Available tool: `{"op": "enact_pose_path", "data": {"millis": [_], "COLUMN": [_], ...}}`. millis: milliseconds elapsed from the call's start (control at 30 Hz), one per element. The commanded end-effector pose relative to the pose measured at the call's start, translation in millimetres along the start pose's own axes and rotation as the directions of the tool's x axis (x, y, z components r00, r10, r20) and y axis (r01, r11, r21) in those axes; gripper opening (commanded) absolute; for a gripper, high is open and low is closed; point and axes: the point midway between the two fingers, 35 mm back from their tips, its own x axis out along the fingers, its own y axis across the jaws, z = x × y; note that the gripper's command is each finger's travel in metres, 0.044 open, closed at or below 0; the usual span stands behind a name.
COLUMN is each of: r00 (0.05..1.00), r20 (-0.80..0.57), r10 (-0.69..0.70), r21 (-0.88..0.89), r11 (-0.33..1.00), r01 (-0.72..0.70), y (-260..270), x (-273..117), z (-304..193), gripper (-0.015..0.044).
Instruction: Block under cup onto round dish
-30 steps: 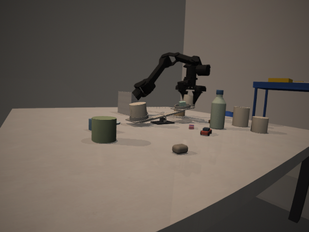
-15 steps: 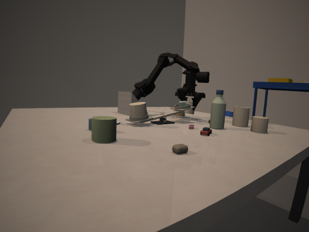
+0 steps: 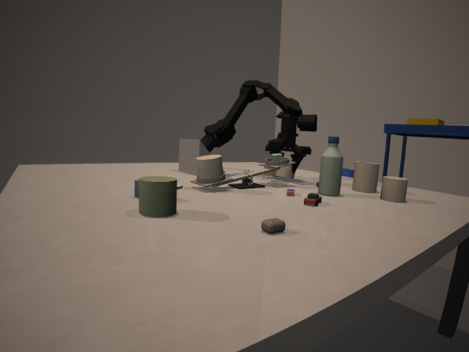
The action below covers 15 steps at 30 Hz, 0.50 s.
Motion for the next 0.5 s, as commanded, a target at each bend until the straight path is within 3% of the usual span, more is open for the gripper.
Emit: {"op": "enact_pose_path", "data": {"millis": [0,100,467], "r00": [1.000,1.000,1.000], "r20": [0.005,0.004,0.000], "r10": [-0.006,-0.006,0.000], "r21": [0.010,0.010,0.002], "r11": [1.000,1.000,1.000], "r01": [0.006,0.006,0.000], "y": [-1.2,-1.4,-0.2], "x": [8.3,13.0,5.6], "z": [2.4,2.3,0.1], "gripper": [0.0000,0.0000,0.0289]}}
